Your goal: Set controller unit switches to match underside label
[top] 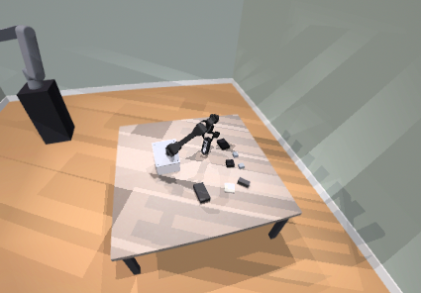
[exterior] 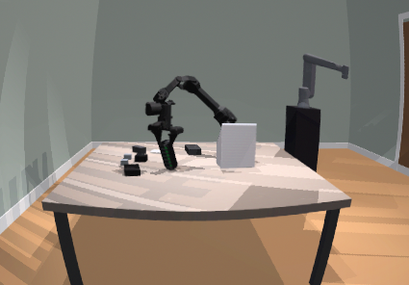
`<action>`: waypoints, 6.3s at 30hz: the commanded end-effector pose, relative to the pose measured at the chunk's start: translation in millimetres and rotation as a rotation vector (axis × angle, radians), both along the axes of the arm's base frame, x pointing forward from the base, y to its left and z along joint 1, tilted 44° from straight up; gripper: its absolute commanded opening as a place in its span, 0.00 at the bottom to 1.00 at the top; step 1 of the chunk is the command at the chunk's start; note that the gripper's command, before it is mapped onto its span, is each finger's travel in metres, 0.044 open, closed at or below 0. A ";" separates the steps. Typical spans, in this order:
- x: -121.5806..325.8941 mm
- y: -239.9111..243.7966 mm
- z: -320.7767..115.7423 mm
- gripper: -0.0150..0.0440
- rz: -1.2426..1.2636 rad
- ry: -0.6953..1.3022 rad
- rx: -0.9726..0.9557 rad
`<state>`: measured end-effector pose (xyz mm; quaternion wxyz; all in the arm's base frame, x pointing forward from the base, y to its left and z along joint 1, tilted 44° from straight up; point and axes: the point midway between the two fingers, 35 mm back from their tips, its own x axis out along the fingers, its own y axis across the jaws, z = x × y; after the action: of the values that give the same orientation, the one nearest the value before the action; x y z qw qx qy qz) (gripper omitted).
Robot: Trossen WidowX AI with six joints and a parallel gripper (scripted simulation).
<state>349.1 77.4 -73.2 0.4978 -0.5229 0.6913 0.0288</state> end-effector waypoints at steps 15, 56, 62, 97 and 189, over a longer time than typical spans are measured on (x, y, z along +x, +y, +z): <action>7.4 0.2 -15.5 0.83 0.000 0.007 0.008; 26.8 5.4 -40.9 0.83 0.000 0.006 0.009; 29.5 5.6 -44.9 0.83 0.000 0.006 0.009; 43.4 3.3 -68.7 0.83 0.000 0.005 0.009; 64.9 -24.1 -126.9 0.83 -0.001 0.001 0.009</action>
<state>416.0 55.0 -197.8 0.5051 -0.5178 0.6897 0.0311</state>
